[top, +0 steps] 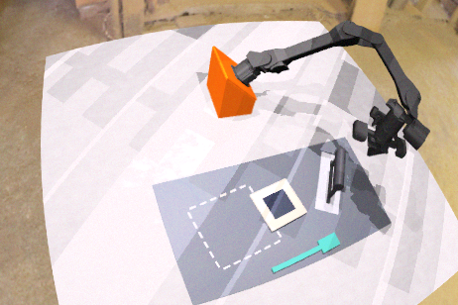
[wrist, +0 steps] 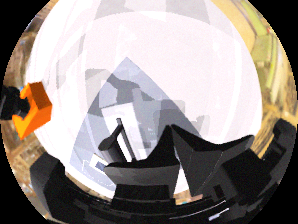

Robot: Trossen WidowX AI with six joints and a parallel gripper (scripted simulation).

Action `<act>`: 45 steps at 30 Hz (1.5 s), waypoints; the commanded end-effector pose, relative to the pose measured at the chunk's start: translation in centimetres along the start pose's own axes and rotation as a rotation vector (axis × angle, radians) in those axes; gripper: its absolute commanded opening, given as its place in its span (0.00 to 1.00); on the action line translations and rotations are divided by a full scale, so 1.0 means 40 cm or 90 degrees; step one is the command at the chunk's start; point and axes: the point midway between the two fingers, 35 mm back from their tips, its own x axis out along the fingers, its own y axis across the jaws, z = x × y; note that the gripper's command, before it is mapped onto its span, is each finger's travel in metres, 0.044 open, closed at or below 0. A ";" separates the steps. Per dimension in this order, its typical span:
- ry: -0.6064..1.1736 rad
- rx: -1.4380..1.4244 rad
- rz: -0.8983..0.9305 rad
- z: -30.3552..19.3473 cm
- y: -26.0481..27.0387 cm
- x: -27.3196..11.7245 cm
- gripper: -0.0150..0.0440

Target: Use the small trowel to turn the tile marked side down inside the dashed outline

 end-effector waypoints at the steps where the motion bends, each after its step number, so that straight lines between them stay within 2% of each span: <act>1: 0.000 0.000 0.000 0.000 0.000 0.000 0.25; 8: 0.000 0.000 0.000 0.000 0.000 0.000 0.25; 12: 0.000 0.000 0.000 0.000 0.000 0.000 0.42; 33: 0.000 0.000 0.000 0.000 0.000 0.000 0.42; 37: 0.000 0.000 0.000 0.000 0.000 0.000 0.25; 45: 0.000 0.000 0.000 0.000 0.000 0.000 0.25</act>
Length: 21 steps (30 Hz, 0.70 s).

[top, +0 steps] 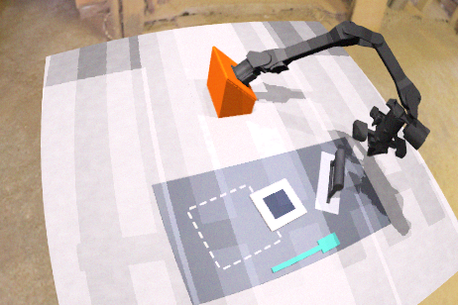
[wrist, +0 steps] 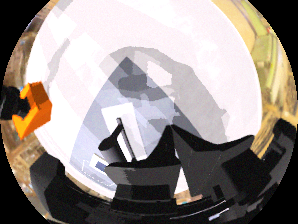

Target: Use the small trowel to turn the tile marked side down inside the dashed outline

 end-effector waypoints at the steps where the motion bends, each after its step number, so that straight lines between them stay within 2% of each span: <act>1: 0.000 0.000 0.000 0.000 0.000 0.000 0.25; 6: 0.000 0.000 0.000 0.000 0.000 0.000 0.25; 12: 0.000 0.004 0.000 0.000 0.000 0.000 0.51; 16: 0.001 0.076 0.001 -0.010 0.008 -0.002 0.69; 21: 0.002 0.186 0.003 -0.024 0.020 -0.005 0.71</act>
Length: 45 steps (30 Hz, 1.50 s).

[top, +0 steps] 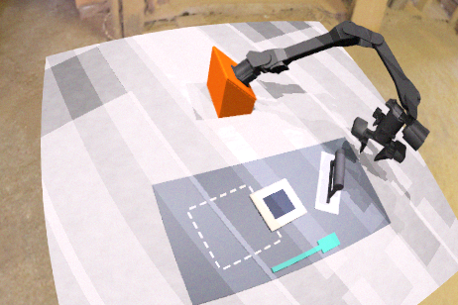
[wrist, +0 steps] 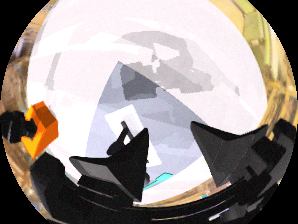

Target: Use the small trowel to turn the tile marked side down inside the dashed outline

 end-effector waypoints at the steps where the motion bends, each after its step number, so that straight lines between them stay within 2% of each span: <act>1: -0.001 0.085 0.003 -0.013 0.011 -0.001 0.71; 45: 0.011 1.052 0.004 -0.143 0.099 -0.032 0.71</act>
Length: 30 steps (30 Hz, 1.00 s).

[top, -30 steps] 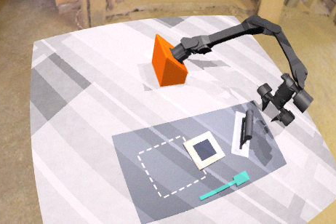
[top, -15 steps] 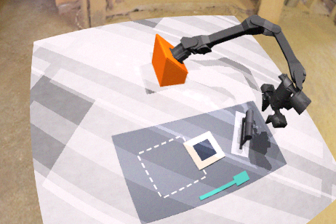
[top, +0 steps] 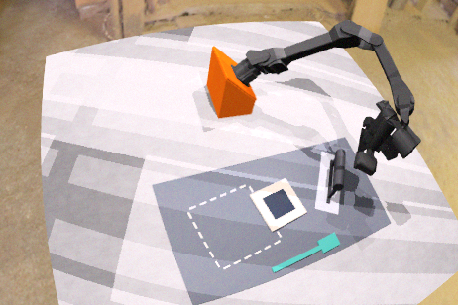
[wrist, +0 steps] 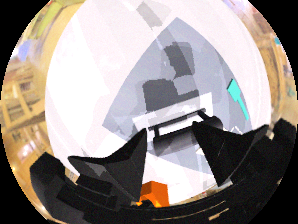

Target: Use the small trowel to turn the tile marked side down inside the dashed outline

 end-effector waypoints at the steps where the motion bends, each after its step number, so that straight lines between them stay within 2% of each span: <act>1: 0.002 0.090 0.004 -0.013 -0.010 0.000 0.71; 30: 0.003 0.728 0.005 -0.082 -0.080 -0.022 0.71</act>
